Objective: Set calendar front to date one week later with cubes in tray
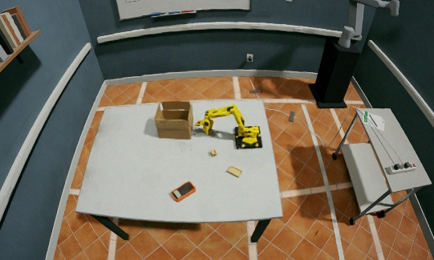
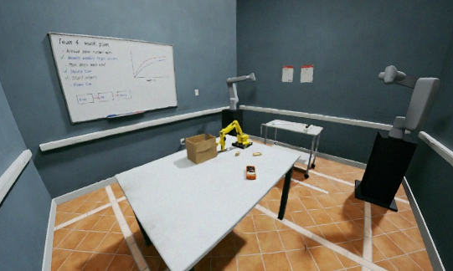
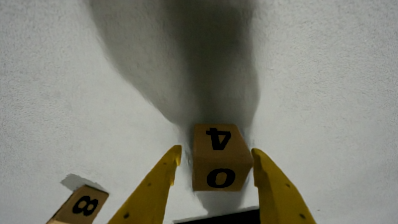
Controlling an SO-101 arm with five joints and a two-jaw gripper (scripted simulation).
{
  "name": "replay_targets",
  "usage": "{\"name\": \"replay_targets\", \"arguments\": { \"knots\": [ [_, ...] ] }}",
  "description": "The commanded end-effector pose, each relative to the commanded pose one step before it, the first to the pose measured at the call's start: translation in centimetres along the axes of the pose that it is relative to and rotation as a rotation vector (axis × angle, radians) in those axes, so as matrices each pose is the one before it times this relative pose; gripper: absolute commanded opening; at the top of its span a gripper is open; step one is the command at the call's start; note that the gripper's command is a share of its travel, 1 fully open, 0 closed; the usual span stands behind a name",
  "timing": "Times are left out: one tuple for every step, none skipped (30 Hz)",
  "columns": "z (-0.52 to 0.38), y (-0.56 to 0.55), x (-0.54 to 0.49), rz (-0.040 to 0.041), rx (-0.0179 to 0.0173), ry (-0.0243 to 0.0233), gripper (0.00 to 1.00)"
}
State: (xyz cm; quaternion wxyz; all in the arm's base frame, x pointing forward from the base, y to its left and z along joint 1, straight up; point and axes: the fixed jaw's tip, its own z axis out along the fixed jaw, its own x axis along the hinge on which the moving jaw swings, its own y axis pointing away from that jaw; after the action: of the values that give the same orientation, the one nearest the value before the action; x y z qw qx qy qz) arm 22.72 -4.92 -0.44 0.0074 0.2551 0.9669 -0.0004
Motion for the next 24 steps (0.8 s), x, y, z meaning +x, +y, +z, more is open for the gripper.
{"name": "replay_targets", "arguments": {
  "knots": [
    [0.3433, -0.459, 0.221, 0.00144, 0.00261, 0.01301, 0.25],
    [-0.0003, -0.043, 0.000, 0.00000, 0.00000, 0.00000, 0.25],
    [-0.0003, -0.041, 0.000, 0.00000, 0.00000, 0.00000, 0.24],
    [-0.0003, -0.040, 0.000, 0.00000, 0.00000, 0.00000, 0.24],
    [-0.0003, -0.037, 0.000, 0.00000, 0.00000, 0.00000, 0.23],
    [0.0000, 0.000, 0.000, 0.00000, 0.00000, 0.00000, 0.23],
    [0.0000, 0.000, 0.000, 0.00000, 0.00000, 0.00000, 0.23],
    [0.0001, -0.035, 0.001, 0.00002, 0.00001, 0.00000, 0.23],
    [0.0001, -0.032, 0.000, 0.00000, 0.00000, 0.00000, 0.22],
    [-0.0005, -0.029, 0.000, 0.00000, 0.00000, 0.00000, 0.22],
    [0.0001, -0.027, 0.001, 0.00000, 0.00000, 0.00000, 0.21],
    [0.0001, -0.023, 0.000, 0.00000, 0.00000, 0.00000, 0.21],
    [-0.0005, -0.020, 0.001, 0.00000, 0.00000, 0.00000, 0.21],
    [0.0001, -0.017, 0.000, 0.00000, 0.00000, 0.00000, 0.21],
    [0.0001, -0.014, 0.000, 0.00000, 0.00003, 0.00000, 0.20],
    [0.0000, -0.011, 0.000, 0.00000, 0.00000, 0.00000, 0.20],
    [0.0000, -0.008, 0.001, 0.00000, 0.00000, 0.00000, 0.20],
    [0.0000, -0.006, 0.000, 0.00000, 0.00000, 0.00000, 0.20],
    [0.0000, -0.004, 0.000, 0.00000, 0.00000, 0.00000, 0.20],
    [0.0000, -0.002, 0.000, 0.00000, 0.00000, 0.00000, 0.20],
    [0.0000, -0.001, 0.000, 0.00000, 0.00000, 0.00000, 0.20],
    [0.0000, 0.000, 0.000, 0.00000, 0.00000, 0.00000, 0.20],
    [0.0000, 0.000, 0.000, 0.00000, 0.00000, 0.00000, 0.20],
    [0.0000, 0.000, 0.000, 0.00000, 0.00000, 0.00000, 0.20]
  ]
}}
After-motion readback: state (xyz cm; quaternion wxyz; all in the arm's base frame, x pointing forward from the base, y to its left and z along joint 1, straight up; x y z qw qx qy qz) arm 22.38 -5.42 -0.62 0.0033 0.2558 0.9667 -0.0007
